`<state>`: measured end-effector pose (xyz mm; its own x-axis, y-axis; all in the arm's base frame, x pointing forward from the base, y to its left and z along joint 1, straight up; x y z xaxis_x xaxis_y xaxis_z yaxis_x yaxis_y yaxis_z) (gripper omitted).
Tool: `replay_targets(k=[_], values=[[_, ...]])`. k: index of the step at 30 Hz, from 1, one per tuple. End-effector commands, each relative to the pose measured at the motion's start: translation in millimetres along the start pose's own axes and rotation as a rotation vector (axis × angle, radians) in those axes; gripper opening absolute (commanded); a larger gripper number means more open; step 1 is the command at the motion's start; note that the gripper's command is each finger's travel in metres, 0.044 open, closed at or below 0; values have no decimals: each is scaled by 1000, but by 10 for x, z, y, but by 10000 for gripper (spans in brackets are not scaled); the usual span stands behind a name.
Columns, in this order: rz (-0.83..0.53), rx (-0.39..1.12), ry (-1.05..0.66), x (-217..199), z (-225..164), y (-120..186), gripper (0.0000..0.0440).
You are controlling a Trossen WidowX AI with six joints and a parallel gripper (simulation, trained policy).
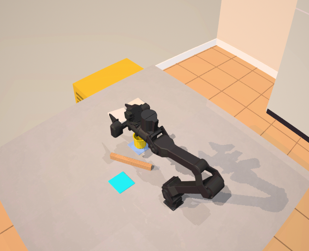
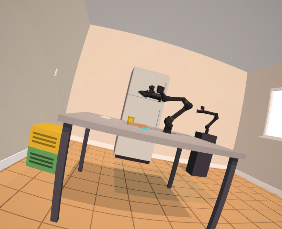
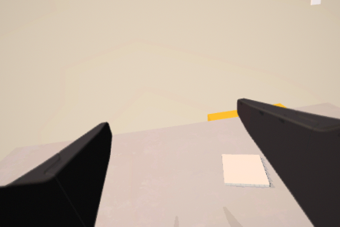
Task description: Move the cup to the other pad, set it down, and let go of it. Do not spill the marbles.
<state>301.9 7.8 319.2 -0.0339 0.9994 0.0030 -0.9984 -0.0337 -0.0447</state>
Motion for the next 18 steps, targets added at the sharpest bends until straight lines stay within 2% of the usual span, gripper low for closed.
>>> replay_targets(k=[1, 12, 18], values=[[-4, 5, -1, -4, 0, -7, 374], [-30, 123, -43, 5, -75, -97, 89], [-24, 209, -77, 55, -125, -177, 81]])
Point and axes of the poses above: the point midway between the two fingers, 35 mm back from their tips, its own y axis back along the fingers, its own x axis across the jaws, z = x × y, the point moved 1 cm from there along y, back along the fingers, and after that the axes turned 1 degree about -y, right-handed, at the moved point
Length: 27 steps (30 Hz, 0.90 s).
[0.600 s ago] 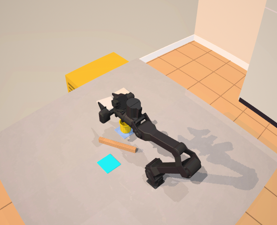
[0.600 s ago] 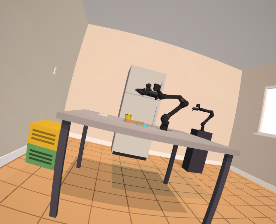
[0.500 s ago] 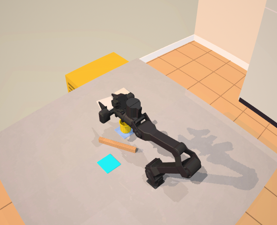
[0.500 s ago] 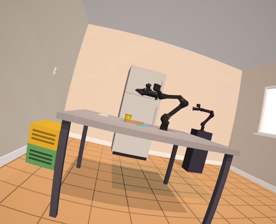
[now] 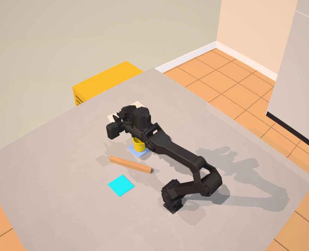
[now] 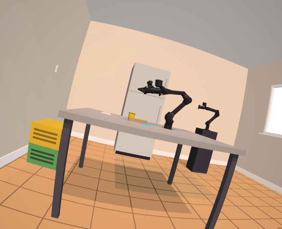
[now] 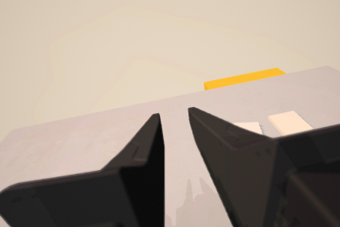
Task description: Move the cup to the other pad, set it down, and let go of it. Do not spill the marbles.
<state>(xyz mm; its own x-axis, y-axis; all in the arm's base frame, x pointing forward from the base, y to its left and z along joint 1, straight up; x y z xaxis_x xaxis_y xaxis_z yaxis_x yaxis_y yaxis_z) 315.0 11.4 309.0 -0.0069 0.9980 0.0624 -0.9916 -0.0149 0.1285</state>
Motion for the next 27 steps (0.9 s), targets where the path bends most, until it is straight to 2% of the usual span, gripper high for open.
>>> replay_targets(k=[1, 7, 27], values=[[2, 50, -22, 33, -16, -65, 85], [6, 139, -59, 86, -50, -146, 112], [-27, 454, -169, 221, -217, -348, 121]])
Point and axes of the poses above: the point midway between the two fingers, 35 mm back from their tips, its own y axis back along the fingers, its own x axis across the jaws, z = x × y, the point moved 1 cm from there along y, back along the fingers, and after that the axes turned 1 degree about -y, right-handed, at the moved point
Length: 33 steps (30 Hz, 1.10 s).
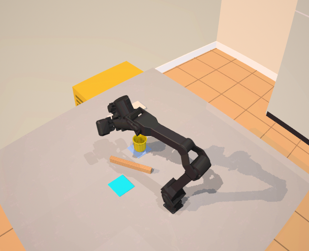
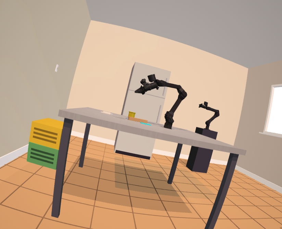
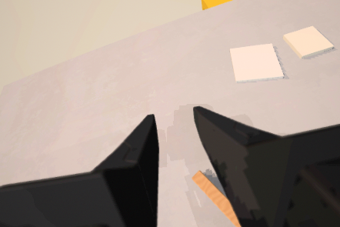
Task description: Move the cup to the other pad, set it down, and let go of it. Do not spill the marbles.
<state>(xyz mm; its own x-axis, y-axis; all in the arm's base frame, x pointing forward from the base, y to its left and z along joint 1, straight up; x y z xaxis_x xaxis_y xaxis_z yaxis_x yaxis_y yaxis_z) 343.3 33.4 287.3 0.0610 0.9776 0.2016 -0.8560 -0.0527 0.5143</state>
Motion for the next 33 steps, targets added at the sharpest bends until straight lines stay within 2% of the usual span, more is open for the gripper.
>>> replay_targets(k=[1, 16, 33], values=[[-14, 55, -18, 17, -19, -55, 122], [-89, 291, -46, -1, -169, -211, 128], [-195, 549, 1, -200, -371, -351, 124]])
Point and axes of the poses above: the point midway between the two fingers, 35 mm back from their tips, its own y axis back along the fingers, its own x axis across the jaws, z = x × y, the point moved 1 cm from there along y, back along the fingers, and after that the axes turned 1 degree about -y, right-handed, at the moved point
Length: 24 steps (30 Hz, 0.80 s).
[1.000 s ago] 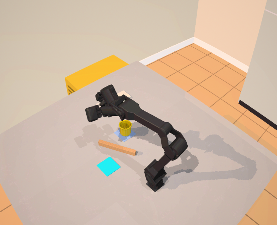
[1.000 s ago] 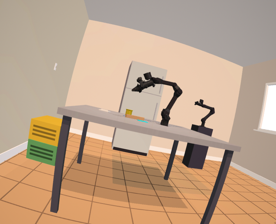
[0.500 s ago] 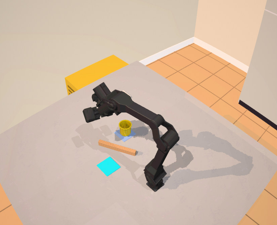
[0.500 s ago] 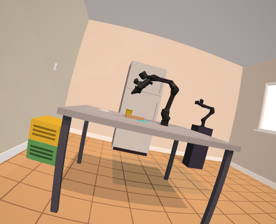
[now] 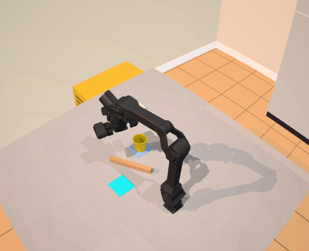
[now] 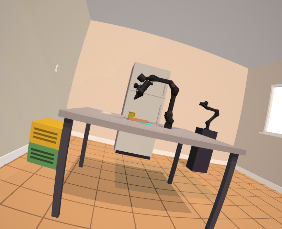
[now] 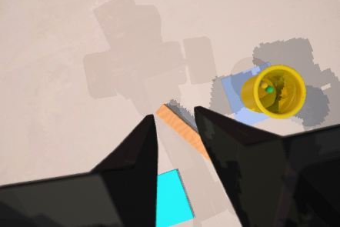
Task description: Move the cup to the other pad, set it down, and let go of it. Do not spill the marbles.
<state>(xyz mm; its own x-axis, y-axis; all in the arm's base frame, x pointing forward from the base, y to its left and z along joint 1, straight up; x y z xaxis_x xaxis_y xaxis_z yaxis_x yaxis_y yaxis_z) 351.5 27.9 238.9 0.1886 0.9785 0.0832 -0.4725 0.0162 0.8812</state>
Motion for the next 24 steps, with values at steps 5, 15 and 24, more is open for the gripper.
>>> replay_targets(k=[5, 15, 24], values=[[-55, 108, 31, -143, -28, -131, 131], [-108, 249, 81, -375, -94, -294, 150], [-139, 362, 125, -602, -157, -438, 161]])
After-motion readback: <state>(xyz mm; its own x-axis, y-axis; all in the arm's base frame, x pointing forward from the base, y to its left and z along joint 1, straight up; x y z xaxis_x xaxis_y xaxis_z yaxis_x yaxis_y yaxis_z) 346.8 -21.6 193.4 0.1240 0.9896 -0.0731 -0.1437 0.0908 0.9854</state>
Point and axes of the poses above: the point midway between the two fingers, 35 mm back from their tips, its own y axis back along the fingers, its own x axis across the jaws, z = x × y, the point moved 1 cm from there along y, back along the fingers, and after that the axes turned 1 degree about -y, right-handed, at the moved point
